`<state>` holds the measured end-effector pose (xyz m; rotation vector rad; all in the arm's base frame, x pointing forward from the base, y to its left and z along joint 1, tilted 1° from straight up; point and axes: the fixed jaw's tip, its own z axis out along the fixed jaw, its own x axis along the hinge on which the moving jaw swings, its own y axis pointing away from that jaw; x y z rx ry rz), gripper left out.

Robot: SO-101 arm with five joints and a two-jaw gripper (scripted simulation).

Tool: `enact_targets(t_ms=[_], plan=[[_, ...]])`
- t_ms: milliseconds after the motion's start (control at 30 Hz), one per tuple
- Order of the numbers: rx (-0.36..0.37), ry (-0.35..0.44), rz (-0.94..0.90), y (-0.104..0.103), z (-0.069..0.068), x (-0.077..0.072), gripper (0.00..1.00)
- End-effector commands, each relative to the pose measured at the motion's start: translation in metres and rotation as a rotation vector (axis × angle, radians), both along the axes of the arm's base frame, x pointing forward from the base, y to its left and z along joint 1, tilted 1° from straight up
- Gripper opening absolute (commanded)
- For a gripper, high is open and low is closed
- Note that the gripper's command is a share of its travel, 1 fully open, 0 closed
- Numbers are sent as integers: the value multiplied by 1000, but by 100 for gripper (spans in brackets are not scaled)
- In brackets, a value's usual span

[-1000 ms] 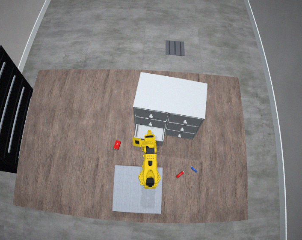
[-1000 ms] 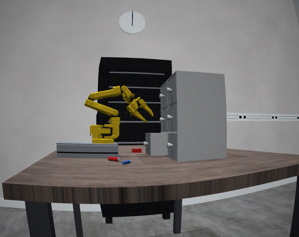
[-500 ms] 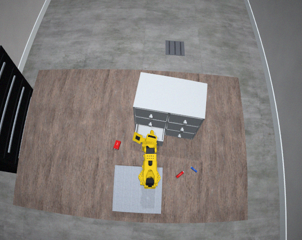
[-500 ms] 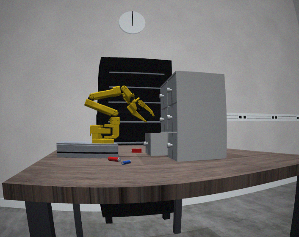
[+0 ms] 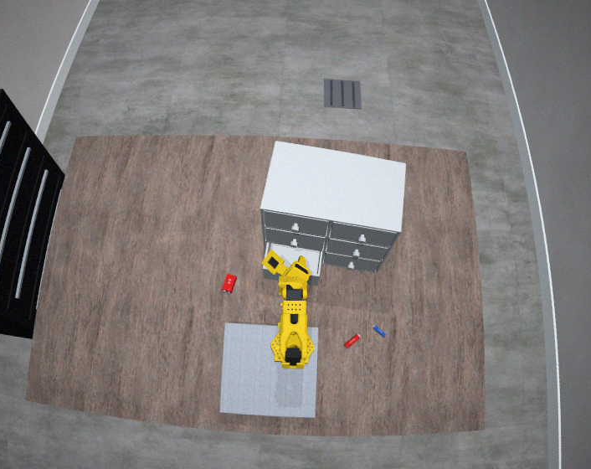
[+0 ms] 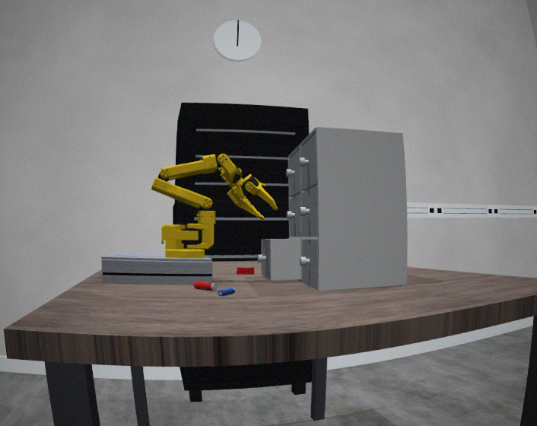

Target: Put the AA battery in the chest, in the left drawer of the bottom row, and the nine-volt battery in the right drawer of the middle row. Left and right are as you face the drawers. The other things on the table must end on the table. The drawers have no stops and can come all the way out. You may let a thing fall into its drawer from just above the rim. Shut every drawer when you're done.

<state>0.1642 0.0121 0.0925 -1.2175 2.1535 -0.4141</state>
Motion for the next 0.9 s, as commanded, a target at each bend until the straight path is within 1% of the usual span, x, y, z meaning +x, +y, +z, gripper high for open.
enact_targets(t_ms=[0,33,533,600,867], plan=[[49,9,-67,-1,1,0,21],[49,9,-67,-1,1,0,21],[288,18,-356,-1,2,2,21],[288,18,-356,-1,2,2,21],[415,21,-510,-1,3,3,21]])
